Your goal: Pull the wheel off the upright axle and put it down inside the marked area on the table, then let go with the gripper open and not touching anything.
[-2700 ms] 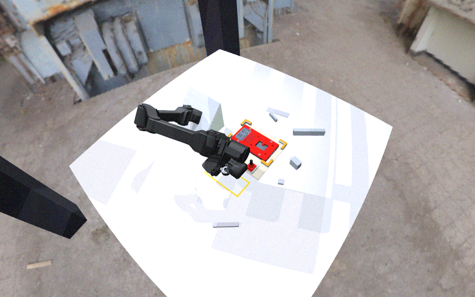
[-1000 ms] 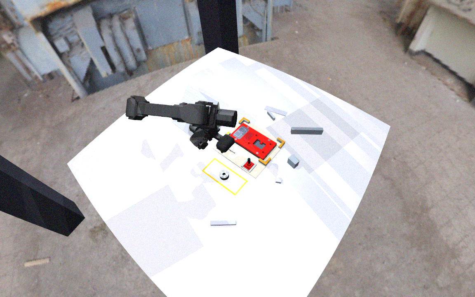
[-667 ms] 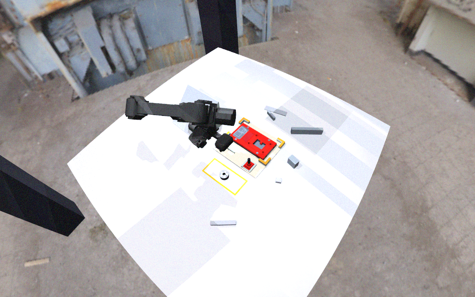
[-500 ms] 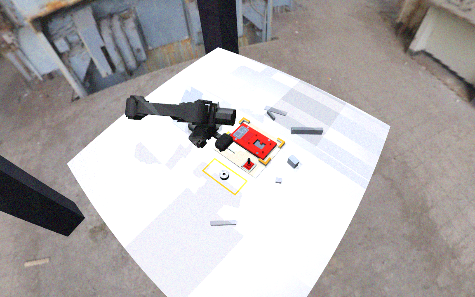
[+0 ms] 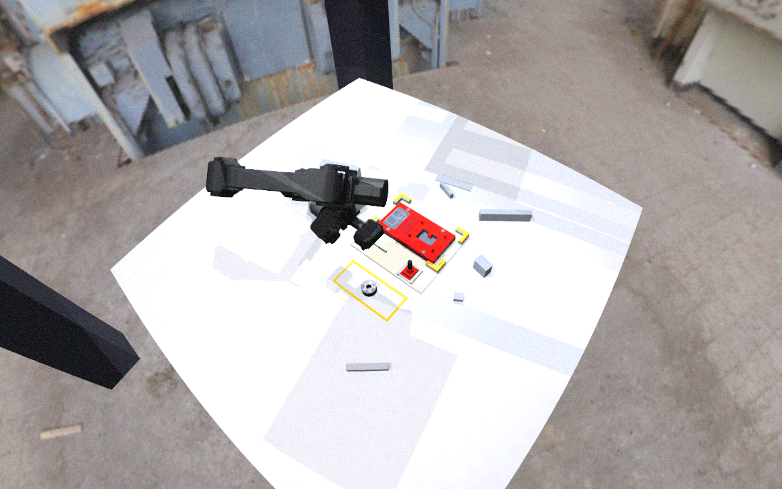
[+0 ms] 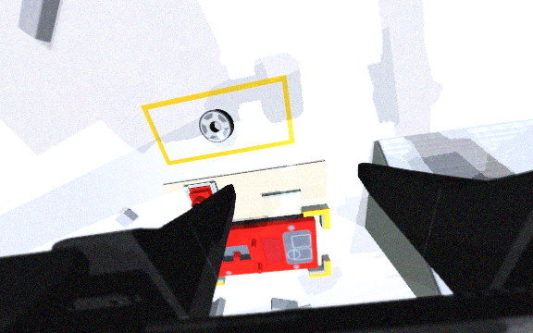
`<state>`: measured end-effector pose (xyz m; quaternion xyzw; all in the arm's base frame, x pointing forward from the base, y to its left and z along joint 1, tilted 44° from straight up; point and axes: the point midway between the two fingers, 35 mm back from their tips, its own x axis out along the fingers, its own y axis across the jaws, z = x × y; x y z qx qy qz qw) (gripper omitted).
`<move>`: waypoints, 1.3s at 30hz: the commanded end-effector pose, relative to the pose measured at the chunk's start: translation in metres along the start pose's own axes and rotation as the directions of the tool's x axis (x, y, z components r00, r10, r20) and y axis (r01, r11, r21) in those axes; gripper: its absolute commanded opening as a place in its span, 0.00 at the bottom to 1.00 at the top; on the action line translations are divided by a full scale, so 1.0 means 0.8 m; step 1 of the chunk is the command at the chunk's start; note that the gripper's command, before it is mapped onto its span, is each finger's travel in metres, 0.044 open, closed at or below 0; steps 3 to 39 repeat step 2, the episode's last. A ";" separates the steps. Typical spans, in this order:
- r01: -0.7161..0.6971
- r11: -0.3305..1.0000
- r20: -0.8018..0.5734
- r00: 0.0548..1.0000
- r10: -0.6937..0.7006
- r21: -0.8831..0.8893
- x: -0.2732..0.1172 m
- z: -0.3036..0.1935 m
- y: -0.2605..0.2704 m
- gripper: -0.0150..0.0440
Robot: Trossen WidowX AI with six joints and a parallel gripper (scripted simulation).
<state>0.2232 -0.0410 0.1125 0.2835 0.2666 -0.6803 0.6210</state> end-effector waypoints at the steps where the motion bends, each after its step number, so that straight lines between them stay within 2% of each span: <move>1: 0.004 1.000 -0.003 1.000 -0.004 0.005 0.000 -0.001 -0.001 1.00; 39: 0.004 1.000 -0.003 1.000 -0.004 0.005 0.000 -0.001 -0.001 1.00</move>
